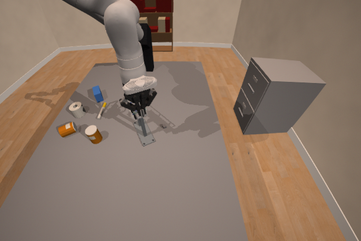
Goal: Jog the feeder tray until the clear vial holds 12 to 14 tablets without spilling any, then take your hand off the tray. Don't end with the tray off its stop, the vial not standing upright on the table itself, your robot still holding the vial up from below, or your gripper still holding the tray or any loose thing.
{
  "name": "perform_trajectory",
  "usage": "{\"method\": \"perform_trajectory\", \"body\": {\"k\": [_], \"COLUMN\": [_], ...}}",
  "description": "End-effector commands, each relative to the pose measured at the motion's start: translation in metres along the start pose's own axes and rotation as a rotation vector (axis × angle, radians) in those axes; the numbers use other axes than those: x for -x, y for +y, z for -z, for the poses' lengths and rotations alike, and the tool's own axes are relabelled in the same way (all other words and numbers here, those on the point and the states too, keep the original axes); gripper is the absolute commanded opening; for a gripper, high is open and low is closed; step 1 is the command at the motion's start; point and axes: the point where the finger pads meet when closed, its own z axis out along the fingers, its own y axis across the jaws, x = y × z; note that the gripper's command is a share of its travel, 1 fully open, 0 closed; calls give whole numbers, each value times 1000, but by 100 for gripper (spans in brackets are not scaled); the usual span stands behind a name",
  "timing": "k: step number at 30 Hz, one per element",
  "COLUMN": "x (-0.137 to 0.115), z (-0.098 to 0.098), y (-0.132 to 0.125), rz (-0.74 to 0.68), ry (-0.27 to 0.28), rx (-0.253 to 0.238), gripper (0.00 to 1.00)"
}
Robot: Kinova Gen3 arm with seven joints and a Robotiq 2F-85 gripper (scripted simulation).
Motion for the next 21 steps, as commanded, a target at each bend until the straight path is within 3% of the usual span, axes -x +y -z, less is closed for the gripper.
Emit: {"method": "perform_trajectory", "body": {"k": [1, 21], "x": [3, -21], "z": [-1, 9], "y": [1, 1], "rz": [0, 0], "ry": [-6, -6], "rx": [2, 2], "gripper": [0, 0]}}
